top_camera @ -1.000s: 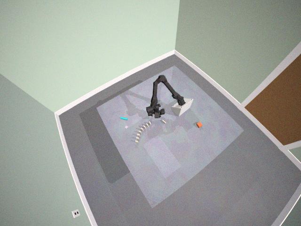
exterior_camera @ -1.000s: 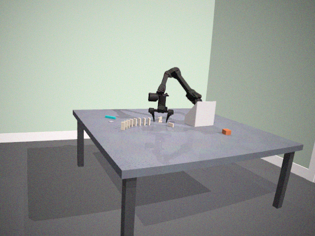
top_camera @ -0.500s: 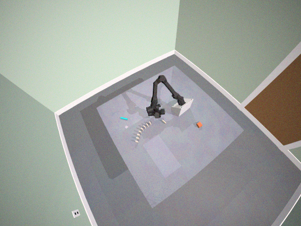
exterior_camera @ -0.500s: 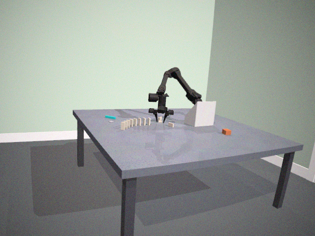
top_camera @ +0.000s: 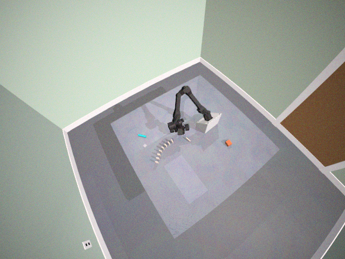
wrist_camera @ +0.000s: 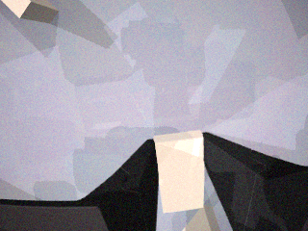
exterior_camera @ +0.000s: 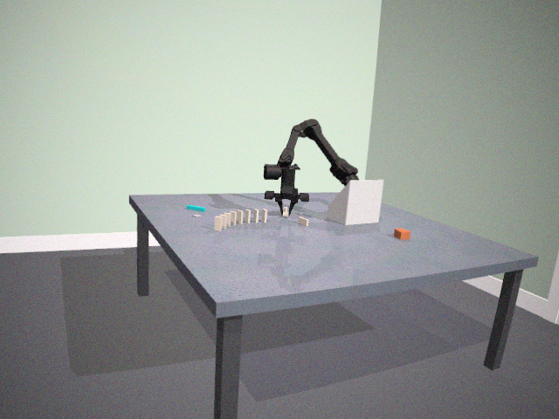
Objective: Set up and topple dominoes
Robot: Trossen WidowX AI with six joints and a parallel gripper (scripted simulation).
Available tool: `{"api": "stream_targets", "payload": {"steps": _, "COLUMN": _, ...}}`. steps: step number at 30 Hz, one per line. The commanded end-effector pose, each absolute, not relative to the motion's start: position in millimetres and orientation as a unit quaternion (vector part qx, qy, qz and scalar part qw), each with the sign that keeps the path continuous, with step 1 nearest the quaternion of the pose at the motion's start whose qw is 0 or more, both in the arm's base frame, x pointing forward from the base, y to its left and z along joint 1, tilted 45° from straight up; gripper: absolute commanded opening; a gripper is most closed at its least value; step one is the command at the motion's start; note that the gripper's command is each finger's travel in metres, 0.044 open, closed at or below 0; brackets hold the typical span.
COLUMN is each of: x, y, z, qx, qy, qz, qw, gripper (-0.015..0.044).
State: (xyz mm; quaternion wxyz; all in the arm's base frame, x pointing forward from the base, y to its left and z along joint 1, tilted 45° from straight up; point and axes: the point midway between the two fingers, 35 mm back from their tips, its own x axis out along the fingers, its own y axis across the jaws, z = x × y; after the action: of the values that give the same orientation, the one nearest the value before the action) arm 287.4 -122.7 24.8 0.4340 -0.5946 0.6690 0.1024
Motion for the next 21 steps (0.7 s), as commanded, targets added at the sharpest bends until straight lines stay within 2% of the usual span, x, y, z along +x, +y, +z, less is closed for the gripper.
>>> {"api": "stream_targets", "payload": {"steps": 1, "x": 288.6, "y": -97.8, "z": 53.3, "qx": -0.597, "qy": 0.664, "qz": 0.098, "qw": 0.439, "gripper": 0.0107}}
{"api": "stream_targets", "payload": {"steps": 10, "x": 281.8, "y": -23.0, "z": 136.7, "qx": -0.597, "qy": 0.664, "qz": 0.100, "qw": 0.440, "gripper": 0.0107}}
{"api": "stream_targets", "payload": {"steps": 18, "x": 283.2, "y": -21.9, "z": 139.2, "qx": -0.595, "qy": 0.664, "qz": 0.099, "qw": 0.442, "gripper": 0.0107}}
{"api": "stream_targets", "payload": {"steps": 21, "x": 304.5, "y": -27.7, "z": 151.4, "qx": -0.572, "qy": 0.668, "qz": 0.076, "qw": 0.470, "gripper": 0.0107}}
